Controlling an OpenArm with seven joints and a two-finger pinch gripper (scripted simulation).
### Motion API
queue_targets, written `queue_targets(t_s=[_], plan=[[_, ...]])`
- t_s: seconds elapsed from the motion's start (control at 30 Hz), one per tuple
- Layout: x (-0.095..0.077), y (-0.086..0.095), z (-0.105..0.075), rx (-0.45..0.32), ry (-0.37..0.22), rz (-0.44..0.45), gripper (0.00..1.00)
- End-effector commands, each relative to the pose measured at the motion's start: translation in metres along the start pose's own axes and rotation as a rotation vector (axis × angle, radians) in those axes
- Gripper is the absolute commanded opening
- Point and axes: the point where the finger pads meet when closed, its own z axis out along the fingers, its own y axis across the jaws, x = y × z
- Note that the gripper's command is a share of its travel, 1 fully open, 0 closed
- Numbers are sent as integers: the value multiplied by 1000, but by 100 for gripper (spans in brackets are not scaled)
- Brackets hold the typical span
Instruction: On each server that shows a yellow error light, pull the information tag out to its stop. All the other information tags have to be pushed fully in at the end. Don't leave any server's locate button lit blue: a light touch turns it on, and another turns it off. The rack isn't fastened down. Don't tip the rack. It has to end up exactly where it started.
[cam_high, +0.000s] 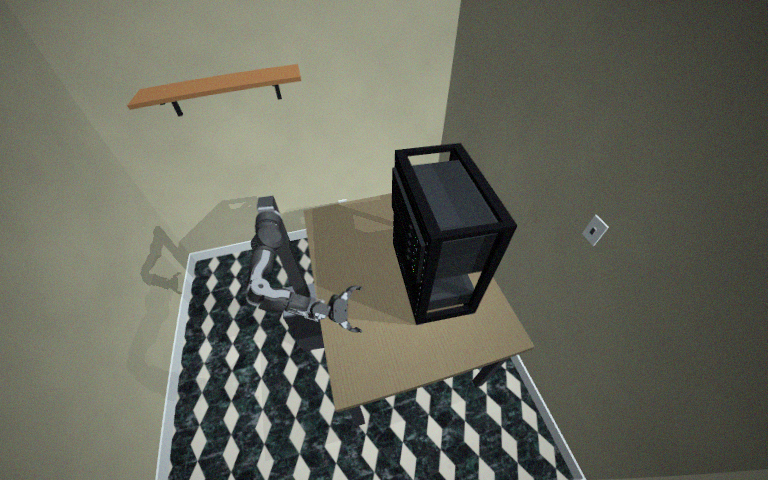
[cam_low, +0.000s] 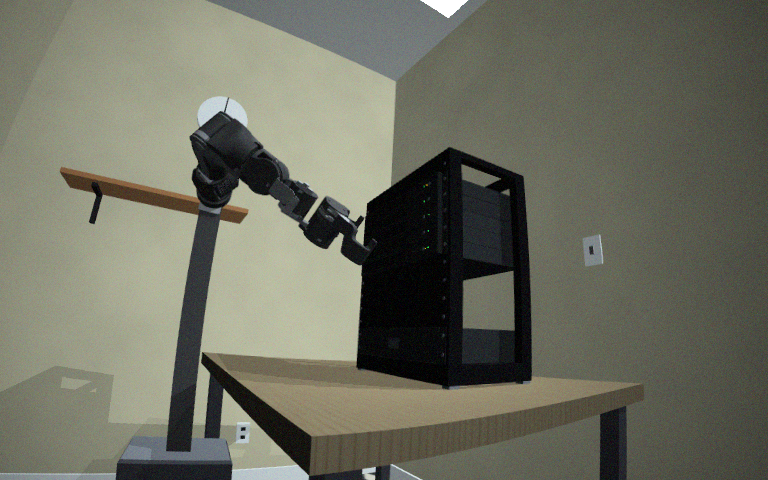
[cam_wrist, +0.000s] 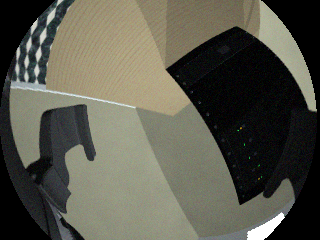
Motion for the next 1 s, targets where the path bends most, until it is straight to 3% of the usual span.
queue_targets(t_s=[0.0,0.33,0.4,0.53,0.73,0.97], plan=[[-5,6,1,12,-26,70,100],[-13,118,12,-150,-116,517,100],[-13,118,12,-150,-116,517,100],[-17,155,16,-205,-151,659,100],[-20,189,19,-254,-179,796,100],[-21,205,21,-280,-194,860,100]])
